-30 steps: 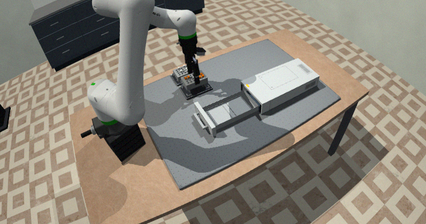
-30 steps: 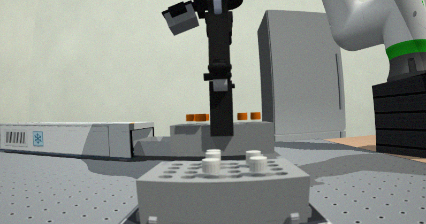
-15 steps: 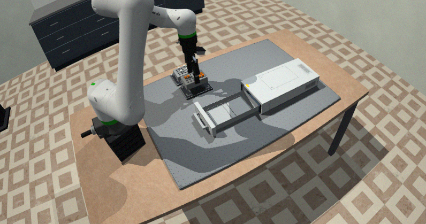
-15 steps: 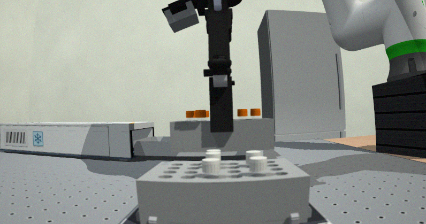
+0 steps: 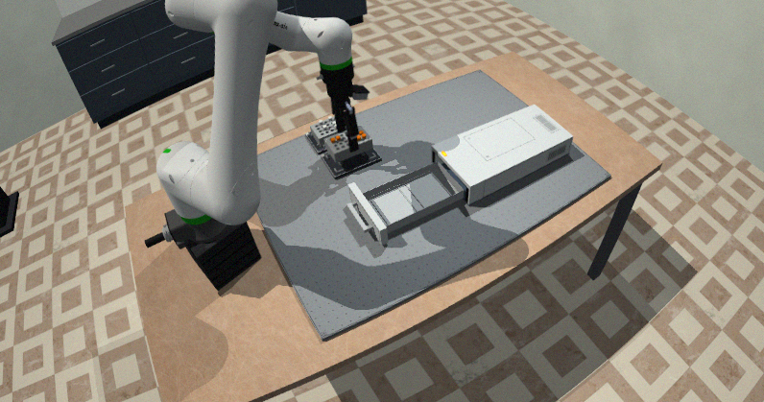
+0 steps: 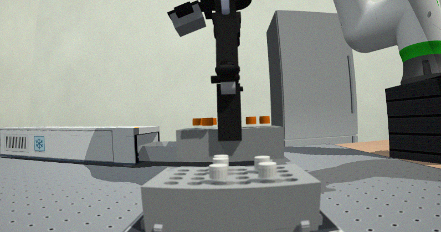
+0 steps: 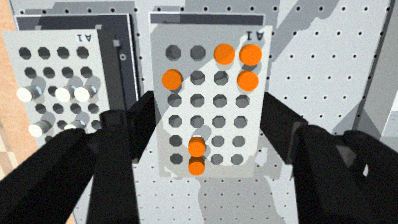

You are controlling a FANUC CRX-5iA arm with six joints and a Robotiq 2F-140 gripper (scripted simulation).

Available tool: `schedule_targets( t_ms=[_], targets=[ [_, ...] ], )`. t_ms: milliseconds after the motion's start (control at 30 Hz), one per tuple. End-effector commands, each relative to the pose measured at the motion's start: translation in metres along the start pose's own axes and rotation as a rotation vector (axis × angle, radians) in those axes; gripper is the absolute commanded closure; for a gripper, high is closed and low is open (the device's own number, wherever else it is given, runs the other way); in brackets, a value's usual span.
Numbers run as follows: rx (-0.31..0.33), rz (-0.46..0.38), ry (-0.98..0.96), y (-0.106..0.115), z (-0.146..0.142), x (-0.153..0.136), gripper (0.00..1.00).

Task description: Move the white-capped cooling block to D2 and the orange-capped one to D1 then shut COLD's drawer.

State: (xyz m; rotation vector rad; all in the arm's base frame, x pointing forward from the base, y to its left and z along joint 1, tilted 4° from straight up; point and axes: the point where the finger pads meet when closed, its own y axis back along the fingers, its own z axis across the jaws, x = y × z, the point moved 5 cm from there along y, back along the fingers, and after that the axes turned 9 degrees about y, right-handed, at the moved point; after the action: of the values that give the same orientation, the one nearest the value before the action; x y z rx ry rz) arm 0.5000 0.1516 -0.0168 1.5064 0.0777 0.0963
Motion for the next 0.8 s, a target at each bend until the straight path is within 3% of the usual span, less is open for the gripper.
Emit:
schedule_targets(
  t_ms=[0,767],
  targets=[
    [0.000,0.002,0.000,-0.0011,-0.0001,0.0007,0.90],
    [0.000,0.002,0.000,-0.0085,-0.0002,0.0007,0.90]
  ],
)
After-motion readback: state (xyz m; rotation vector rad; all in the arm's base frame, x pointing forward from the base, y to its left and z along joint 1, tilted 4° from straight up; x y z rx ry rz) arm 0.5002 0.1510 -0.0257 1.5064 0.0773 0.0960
